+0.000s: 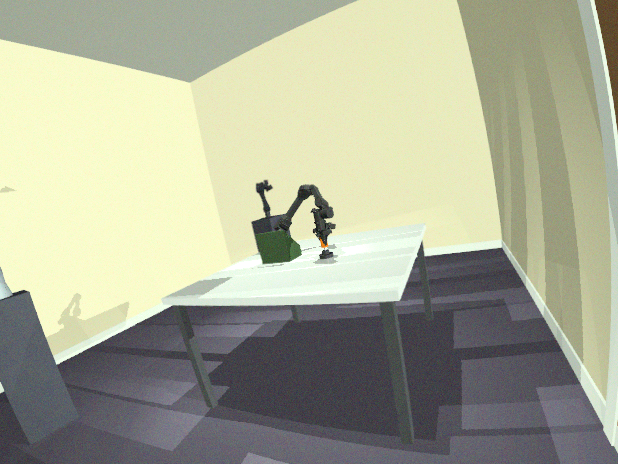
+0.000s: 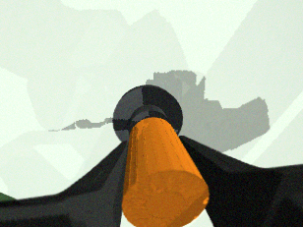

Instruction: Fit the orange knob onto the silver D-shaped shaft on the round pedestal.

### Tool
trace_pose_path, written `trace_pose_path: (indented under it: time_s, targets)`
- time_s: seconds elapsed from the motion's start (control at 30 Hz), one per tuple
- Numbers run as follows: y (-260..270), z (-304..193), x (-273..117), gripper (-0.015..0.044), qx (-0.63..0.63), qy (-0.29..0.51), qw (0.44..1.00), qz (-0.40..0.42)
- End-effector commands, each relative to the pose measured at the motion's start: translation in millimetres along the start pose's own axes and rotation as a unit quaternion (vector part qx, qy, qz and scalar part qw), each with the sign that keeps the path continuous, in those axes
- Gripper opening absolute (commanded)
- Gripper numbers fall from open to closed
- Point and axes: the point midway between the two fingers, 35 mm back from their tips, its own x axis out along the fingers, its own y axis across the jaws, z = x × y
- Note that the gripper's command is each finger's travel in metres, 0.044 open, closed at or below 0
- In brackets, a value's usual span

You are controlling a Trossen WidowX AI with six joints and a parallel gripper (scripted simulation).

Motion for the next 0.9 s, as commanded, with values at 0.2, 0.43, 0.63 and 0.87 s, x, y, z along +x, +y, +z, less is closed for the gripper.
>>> trace_pose_path:
  time_s: [0.2, 0.43, 0.63, 0.87]
  targets:
    - [1.1, -2.2, 0.8, 0.0, 0.002, -0.002, 1.0, -0.001]
    - [3.2, -4.9, 2.4, 0.0, 0.002, -0.002, 1.0, -0.001]
    - [4.4, -5.8, 3.0, 0.0, 0.002, -0.002, 1.0, -0.001]
    - [4.0, -5.6, 0.6, 0.0, 0.002, -0.002, 1.0, -0.001]
